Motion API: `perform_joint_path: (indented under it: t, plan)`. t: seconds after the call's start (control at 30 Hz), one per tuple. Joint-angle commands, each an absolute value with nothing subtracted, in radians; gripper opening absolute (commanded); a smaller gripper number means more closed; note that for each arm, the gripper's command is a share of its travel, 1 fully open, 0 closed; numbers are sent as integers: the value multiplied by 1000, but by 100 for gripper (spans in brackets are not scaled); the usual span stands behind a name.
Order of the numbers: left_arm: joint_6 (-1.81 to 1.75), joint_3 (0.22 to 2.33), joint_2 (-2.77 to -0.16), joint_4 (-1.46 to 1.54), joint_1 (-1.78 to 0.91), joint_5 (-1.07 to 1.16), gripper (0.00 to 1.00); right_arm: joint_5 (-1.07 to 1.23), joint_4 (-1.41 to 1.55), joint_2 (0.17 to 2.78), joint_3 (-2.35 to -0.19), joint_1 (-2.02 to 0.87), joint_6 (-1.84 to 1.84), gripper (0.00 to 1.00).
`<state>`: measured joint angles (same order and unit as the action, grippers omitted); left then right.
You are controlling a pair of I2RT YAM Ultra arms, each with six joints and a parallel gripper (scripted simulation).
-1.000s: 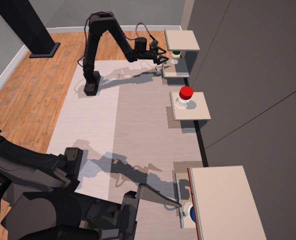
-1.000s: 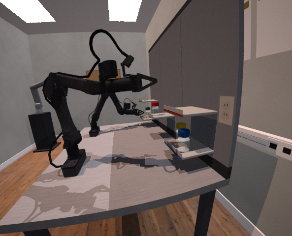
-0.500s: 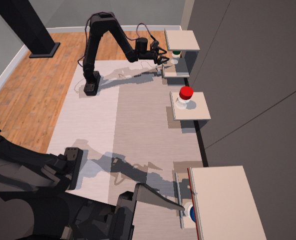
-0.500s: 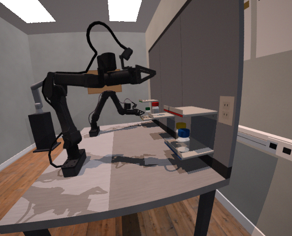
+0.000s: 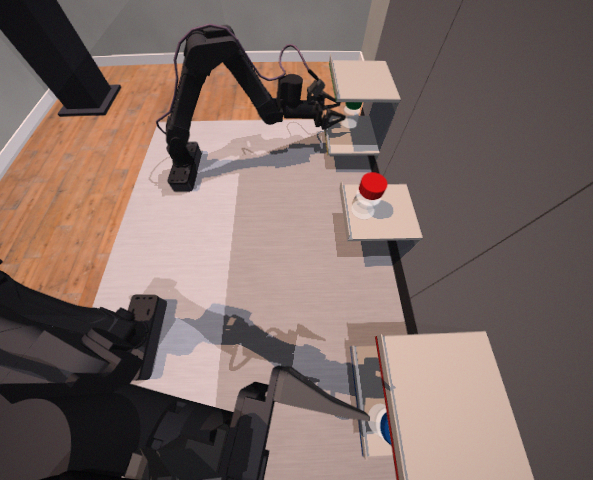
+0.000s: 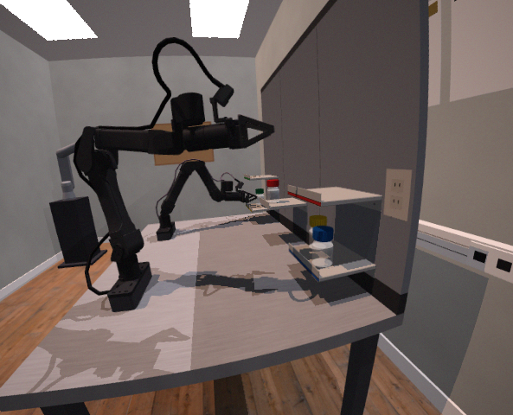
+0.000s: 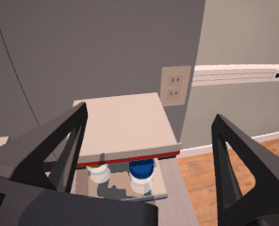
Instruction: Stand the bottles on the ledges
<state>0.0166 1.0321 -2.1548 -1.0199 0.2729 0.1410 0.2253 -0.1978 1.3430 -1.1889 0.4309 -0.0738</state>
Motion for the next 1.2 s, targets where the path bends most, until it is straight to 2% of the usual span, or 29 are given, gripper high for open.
perform_joint_path:
  t: [0.0, 0.97, 1.0, 1.17]
  plan:
    - [9, 1075, -2168, -993, 258, 126, 81, 223, -191, 1329, -1212, 431, -75, 100]
    - [8, 1200, -2237, -941, 250, 118, 81, 223, -191, 1329, -1212, 431, -75, 100]
    - [8, 1200, -2237, -941, 250, 118, 72, 223, -191, 1329, -1212, 431, -75, 100]
    - [13, 1189, -2231, -953, 257, 126, 68, 223, -191, 1329, -1212, 431, -75, 100]
